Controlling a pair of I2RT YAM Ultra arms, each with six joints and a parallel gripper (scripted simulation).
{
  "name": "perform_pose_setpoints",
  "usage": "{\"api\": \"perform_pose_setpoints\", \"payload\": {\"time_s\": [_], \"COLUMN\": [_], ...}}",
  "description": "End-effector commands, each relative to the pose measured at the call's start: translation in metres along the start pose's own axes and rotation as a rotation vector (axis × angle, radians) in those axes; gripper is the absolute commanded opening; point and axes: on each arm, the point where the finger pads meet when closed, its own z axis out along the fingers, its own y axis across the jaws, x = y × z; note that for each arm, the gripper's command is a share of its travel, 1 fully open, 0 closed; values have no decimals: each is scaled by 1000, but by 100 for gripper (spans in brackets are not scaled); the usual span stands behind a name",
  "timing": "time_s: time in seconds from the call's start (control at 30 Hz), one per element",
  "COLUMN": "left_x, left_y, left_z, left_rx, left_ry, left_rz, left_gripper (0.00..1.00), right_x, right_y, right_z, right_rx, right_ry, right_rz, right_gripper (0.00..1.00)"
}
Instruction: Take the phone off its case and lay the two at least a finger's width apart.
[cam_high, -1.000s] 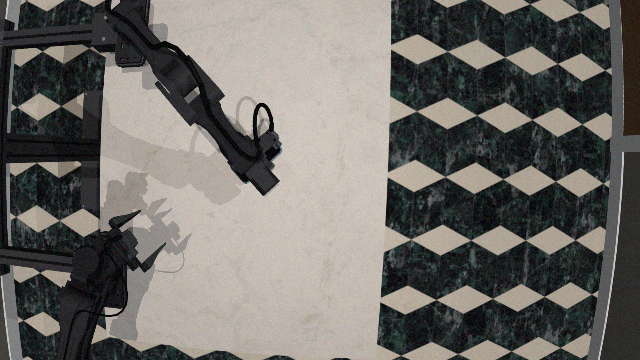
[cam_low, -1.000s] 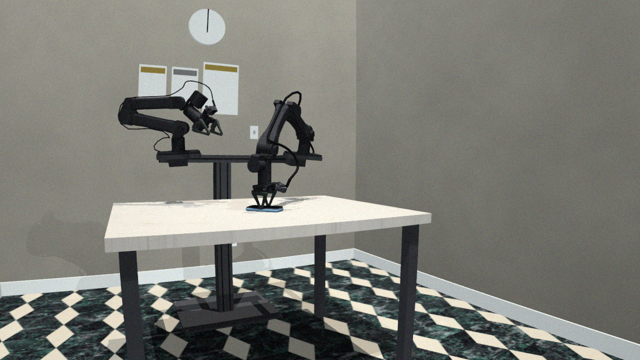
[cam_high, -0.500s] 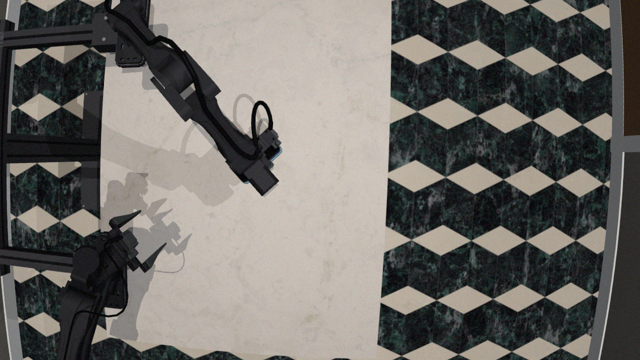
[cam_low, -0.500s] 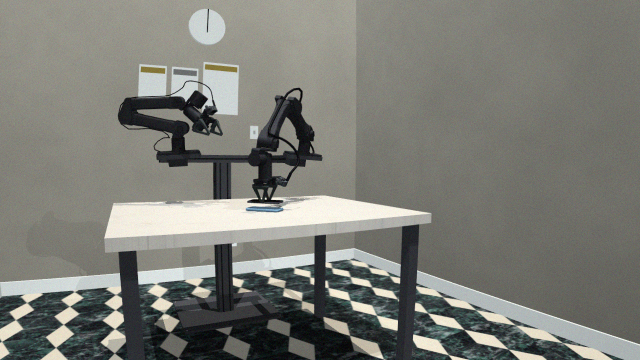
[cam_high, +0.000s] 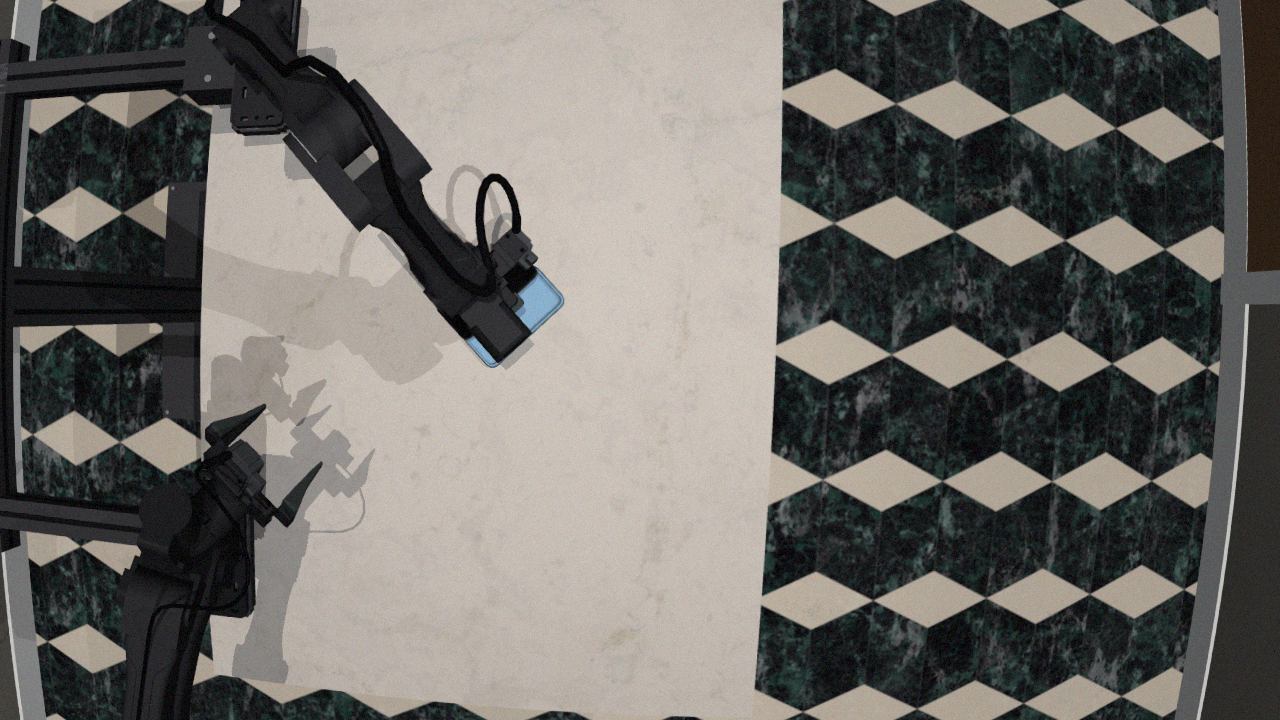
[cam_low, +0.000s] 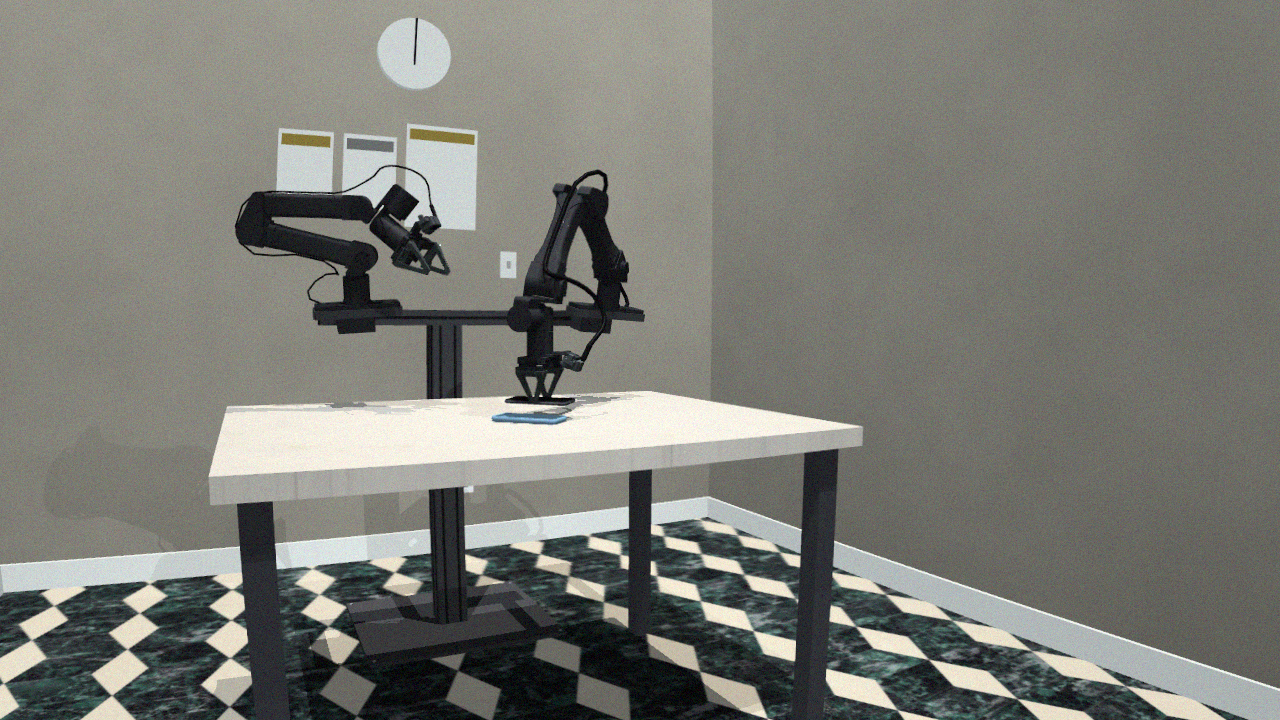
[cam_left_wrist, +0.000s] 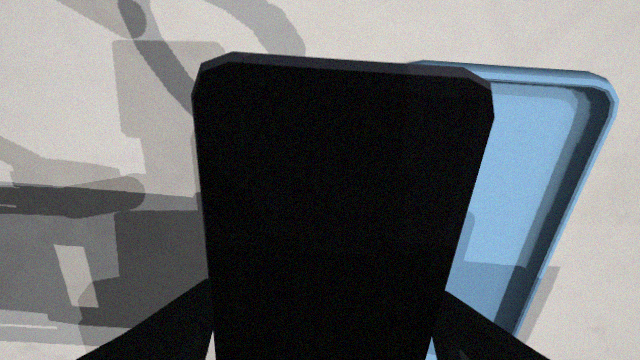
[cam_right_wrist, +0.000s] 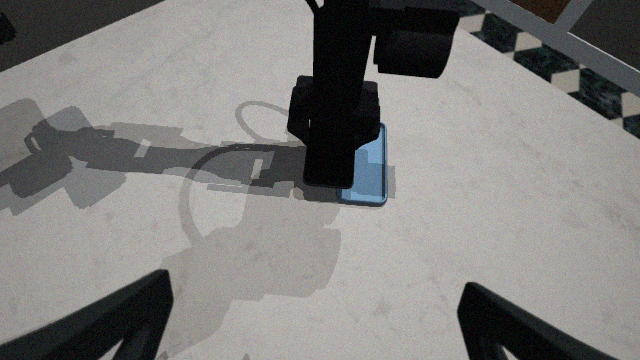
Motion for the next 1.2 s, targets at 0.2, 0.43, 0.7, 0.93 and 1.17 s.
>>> {"api": "perform_pose_setpoints", "payload": {"time_s": [0.2, 0.43, 0.7, 0.93, 1.17], "left_x": [4, 5, 4, 4, 5], "left_y": [27, 65, 78, 78, 66], "left_z": [-18, -16, -15, -15, -24], "left_rx": [82, 39, 14, 14, 23], "left_ry": [-9, -1, 0, 0, 0], "left_rz": [-2, 4, 6, 6, 4], "left_gripper": [68, 68, 68, 68, 68], "right_x": [-3, -6, -6, -7, -7], "right_y": [29, 30, 30, 28, 28], "right_z": [8, 7, 7, 6, 6], "right_rx": [-105, -112, -110, -104, -104], "right_ry": [-11, -15, -16, -18, -18], "right_rz": [-71, -74, -72, -65, -65], "right_gripper": [100, 100, 100, 100, 100]}}
